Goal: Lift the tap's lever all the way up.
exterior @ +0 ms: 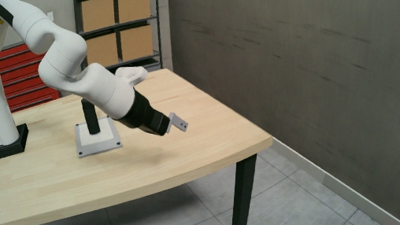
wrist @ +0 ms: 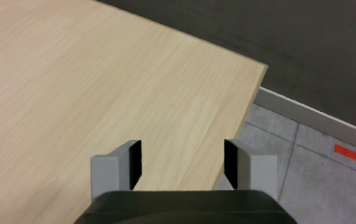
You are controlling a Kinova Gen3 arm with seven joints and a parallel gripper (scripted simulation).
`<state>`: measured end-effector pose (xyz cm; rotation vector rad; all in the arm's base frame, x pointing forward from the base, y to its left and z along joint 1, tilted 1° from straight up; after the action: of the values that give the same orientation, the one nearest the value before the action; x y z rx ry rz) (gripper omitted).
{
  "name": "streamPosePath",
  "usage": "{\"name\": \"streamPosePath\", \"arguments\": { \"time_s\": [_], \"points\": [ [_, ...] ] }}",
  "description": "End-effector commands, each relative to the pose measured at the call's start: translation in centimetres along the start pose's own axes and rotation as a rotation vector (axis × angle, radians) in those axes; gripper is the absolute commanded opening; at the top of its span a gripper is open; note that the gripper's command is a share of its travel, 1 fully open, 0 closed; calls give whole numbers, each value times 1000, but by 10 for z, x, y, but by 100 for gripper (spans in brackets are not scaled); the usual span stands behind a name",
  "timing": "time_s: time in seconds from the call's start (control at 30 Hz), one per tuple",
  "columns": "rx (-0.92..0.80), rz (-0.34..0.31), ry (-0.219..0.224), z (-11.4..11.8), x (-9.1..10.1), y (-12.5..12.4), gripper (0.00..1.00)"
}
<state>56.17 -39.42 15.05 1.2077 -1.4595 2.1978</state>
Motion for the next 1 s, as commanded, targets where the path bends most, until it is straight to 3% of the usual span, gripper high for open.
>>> {"name": "streamPosePath", "arguments": {
  "time_s": [0.0, 0.67, 0.8, 0.97],
  "points": [
    [1, 1, 2, 1, 1, -1, 100],
    [4, -2, -3, -1, 0, -3, 100],
    [22, -18, -31, -14, -4, -17, 100],
    [69, -63, -101, -49, -13, -48, 100]
  ]
}}
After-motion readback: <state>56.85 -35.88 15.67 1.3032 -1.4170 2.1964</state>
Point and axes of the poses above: the point where the finger pads meet when closed, its own x axis back along the fingers, its own z axis across the jaws, y = z × x, the point moved 7 cm from there along x, back along the fingers, and after that the axes turned 3 degrees about x, right-handed, at the moved point
